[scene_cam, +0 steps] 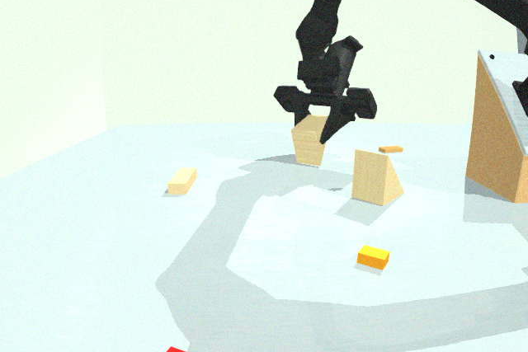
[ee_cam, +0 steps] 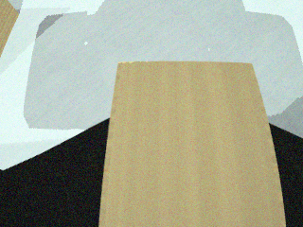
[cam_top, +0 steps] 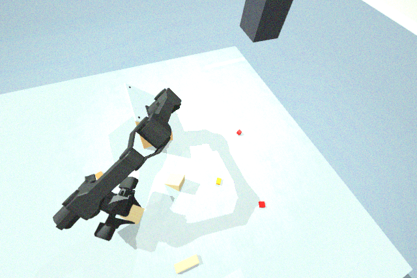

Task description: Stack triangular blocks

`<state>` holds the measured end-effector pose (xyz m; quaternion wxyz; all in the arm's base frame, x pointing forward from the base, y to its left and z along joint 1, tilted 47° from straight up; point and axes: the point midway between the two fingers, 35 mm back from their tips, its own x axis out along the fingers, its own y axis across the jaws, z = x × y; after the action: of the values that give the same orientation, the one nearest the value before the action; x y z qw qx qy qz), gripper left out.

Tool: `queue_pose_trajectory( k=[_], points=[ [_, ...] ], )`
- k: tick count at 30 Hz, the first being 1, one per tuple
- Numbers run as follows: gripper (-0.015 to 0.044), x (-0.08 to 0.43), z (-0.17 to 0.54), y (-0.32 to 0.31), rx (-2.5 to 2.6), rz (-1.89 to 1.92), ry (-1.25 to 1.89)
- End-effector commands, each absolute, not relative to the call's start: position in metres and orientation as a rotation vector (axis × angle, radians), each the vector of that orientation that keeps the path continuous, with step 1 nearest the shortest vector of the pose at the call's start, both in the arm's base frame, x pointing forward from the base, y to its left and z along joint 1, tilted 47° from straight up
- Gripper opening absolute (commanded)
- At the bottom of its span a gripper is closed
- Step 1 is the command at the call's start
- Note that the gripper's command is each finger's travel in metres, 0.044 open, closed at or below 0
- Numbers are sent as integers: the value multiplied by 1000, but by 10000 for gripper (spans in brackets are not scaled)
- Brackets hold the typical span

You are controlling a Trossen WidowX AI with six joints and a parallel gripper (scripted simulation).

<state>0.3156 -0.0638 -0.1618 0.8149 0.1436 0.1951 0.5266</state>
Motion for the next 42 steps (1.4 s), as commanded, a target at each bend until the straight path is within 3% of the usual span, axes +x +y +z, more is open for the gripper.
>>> queue_pose_trajectory(
  k=[1,13,21,28,34,42],
  points=[
    [131,316,-160,-63,303,1130,421],
    [440,316,-160,-63,303,1130,421],
    [440,317,-158,-65,306,1129,424],
    [440,317,-92,-133,432,1073,514],
    [440,318,-93,-134,409,1068,508],
    [440,319,-104,-70,6,1413,1205]
  ],
)
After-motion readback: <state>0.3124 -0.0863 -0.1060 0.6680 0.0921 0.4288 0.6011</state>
